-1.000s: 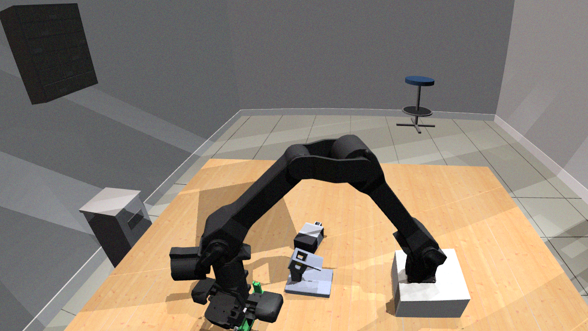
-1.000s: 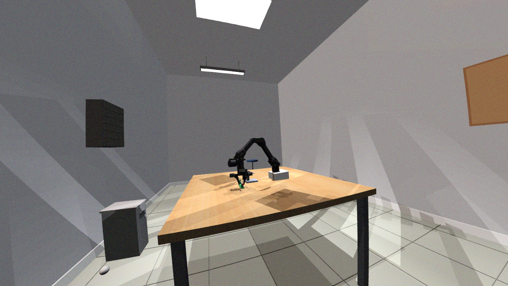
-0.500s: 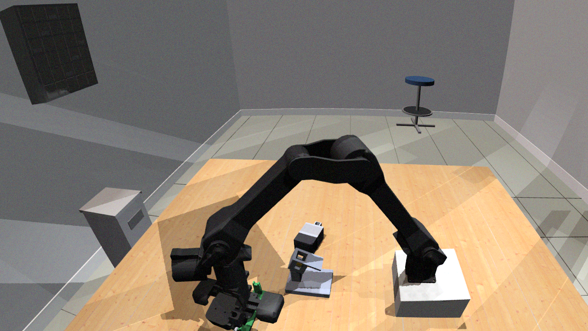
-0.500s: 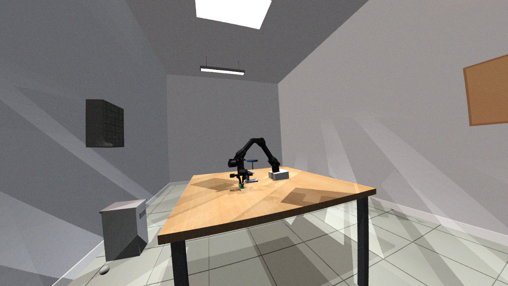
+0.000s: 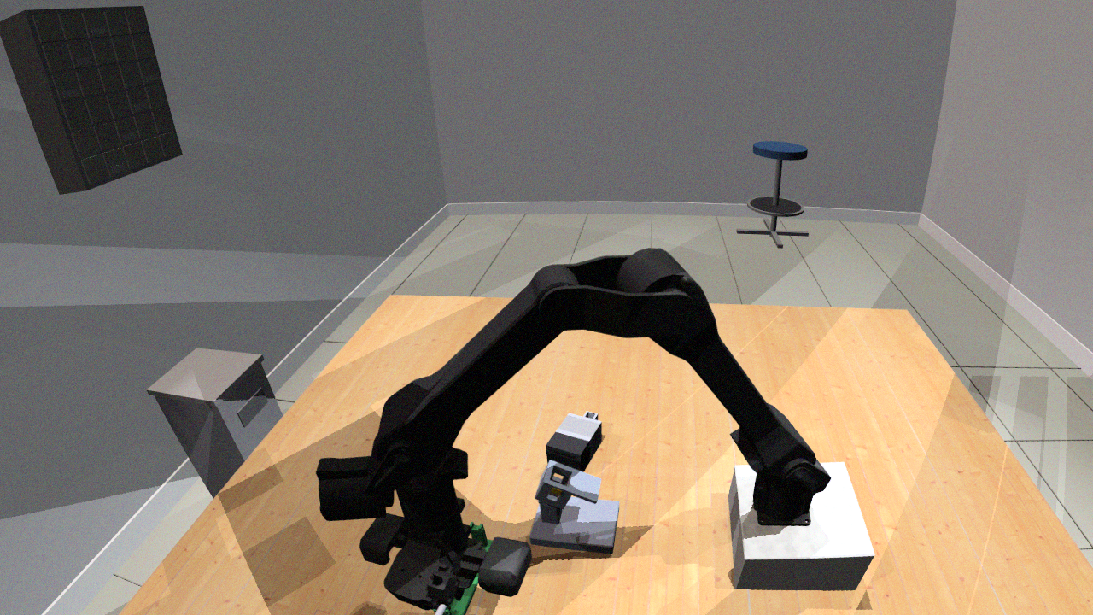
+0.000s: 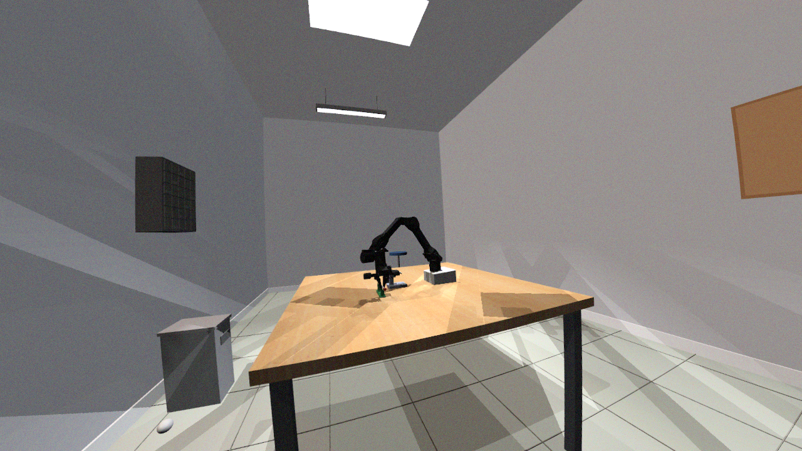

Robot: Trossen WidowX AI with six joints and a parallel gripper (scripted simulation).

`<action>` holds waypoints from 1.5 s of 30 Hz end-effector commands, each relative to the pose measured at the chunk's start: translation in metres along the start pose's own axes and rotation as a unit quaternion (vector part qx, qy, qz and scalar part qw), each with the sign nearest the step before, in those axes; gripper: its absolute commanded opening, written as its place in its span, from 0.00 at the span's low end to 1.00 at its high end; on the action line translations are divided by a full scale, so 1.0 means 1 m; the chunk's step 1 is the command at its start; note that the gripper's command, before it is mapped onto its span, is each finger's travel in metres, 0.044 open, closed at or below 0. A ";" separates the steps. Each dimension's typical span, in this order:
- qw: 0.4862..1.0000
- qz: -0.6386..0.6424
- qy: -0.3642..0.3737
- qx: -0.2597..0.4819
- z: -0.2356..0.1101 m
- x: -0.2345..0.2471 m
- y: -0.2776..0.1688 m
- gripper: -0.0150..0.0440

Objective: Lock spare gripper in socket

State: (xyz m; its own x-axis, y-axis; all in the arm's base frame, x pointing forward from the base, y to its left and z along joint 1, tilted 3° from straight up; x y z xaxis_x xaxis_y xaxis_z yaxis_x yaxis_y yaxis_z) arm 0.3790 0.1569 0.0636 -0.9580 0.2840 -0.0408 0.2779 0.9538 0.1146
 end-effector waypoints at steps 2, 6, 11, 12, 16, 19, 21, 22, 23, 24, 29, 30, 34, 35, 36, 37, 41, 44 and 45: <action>1.000 0.000 -0.001 -0.001 -0.011 0.000 0.001 0.25; 1.000 0.000 0.002 0.002 -0.016 0.002 0.001 0.25; 1.000 0.000 0.007 0.005 -0.022 0.004 0.000 0.25; 1.000 0.000 0.008 0.006 -0.023 0.004 0.000 0.25; 1.000 0.000 0.012 0.009 -0.018 0.006 -0.002 0.25; 1.000 0.000 0.012 0.009 -0.018 0.006 -0.002 0.25; 1.000 0.000 0.012 0.009 -0.018 0.005 -0.003 0.25; 1.000 0.000 0.012 0.009 -0.019 0.005 -0.004 0.25; 1.000 0.001 0.012 0.009 -0.020 0.003 -0.006 0.25; 1.000 0.001 0.012 0.009 -0.021 0.002 -0.009 0.25; 1.000 0.002 0.012 0.010 -0.026 -0.006 -0.022 0.25; 1.000 0.002 0.012 0.010 -0.027 -0.008 -0.024 0.25; 1.000 -0.001 0.011 0.010 -0.031 -0.013 -0.035 0.25; 1.000 -0.001 0.011 0.011 -0.032 -0.015 -0.038 0.25; 1.000 -0.002 0.011 0.011 -0.033 -0.016 -0.041 0.25; 1.000 -0.002 0.011 0.011 -0.034 -0.017 -0.044 0.25; 1.000 -0.004 0.011 0.012 -0.037 -0.021 -0.050 0.25; 1.000 -0.004 0.011 0.012 -0.035 -0.021 -0.051 0.25; 1.000 -0.004 0.011 0.013 -0.034 -0.021 -0.051 0.25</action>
State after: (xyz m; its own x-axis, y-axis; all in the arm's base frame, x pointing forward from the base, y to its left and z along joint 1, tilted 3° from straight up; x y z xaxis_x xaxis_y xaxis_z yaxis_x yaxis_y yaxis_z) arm 0.3827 0.0985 0.0934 -0.9588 0.2832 -0.0204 0.2805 0.9559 0.0869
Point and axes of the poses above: the point midway between the two fingers, 35 mm back from their tips, its own z axis out along the fingers, its own x axis across the jaws, y = z × x, the point moved 4 cm from there along -z, back along the fingers, and after that the axes turned 15 degrees about z, right-handed, at the moved point
